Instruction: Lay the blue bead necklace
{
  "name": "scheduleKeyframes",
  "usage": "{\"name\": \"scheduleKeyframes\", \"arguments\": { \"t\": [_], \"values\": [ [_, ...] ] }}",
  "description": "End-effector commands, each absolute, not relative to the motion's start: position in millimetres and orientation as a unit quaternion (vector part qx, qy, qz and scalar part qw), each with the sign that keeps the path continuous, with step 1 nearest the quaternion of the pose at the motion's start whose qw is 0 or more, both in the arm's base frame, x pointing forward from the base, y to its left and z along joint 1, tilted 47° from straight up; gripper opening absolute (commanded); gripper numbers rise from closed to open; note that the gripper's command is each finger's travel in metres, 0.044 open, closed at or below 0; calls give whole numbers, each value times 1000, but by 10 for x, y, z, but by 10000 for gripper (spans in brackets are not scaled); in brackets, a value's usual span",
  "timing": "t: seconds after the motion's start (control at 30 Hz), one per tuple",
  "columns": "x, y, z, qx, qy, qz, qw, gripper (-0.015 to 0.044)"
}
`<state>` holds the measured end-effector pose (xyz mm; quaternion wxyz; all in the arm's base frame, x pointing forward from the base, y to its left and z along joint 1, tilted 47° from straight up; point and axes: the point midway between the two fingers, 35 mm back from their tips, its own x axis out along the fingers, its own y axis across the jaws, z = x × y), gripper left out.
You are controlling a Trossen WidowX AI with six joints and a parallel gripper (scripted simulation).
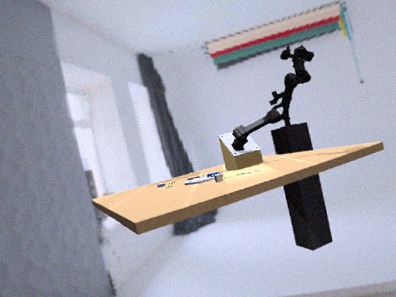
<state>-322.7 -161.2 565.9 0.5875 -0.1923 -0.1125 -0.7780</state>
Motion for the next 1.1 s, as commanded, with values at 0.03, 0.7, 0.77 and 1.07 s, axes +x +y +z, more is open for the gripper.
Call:
{"name": "scheduleKeyframes", "arguments": {
  "t": [0.03, 0.7, 0.77, 1.07],
  "values": [
    [-3195, -1604, 5689, -196, -115, -777, 587, 347],
    [-2065, -1306, 6414, -302, -196, -714, 601, 200],
    [-1938, -1279, 6459, -313, -200, -704, 605, 200],
    [-1347, -1152, 6611, -359, -215, -657, 627, 200]
  ]
}}
